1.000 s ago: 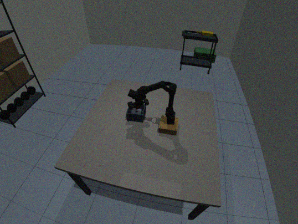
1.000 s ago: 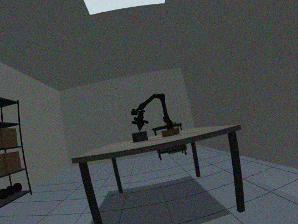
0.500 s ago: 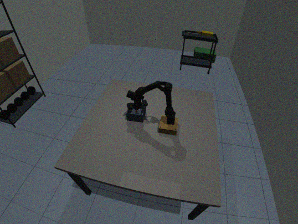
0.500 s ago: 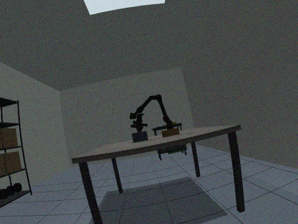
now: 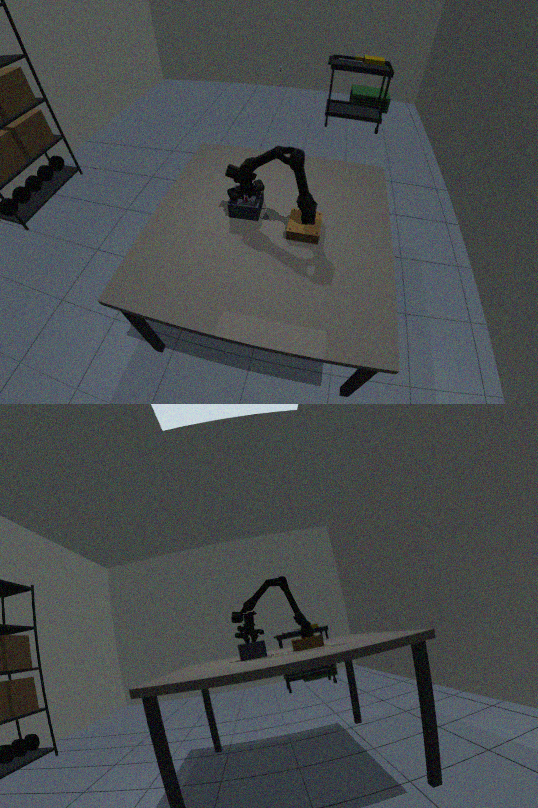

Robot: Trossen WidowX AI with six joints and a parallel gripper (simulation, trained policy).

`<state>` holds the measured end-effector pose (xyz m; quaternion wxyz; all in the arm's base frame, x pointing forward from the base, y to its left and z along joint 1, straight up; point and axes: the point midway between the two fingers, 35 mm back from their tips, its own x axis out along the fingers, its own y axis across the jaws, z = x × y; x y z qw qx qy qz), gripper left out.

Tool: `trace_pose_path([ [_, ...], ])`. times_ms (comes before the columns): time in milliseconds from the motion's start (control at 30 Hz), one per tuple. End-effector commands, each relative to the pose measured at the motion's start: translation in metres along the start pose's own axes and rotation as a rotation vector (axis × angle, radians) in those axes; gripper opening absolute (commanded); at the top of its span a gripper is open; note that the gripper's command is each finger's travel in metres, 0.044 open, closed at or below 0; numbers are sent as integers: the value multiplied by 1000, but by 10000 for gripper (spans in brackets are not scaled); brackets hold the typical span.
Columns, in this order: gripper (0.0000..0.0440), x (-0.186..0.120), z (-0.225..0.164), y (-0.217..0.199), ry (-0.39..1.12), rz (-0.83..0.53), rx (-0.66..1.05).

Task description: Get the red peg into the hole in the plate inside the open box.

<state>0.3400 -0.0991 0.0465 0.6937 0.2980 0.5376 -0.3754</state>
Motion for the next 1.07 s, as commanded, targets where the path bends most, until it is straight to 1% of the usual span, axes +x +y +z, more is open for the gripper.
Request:
trace_pose_path([
  [0,202,-1,13,6,-15,4,-16],
  [333,436,-2,47,18,-64,14,-41],
  [733,440,-17,92,23,-182,48,-3],
  [1033,440,-18,95,23,-191,50,0],
])
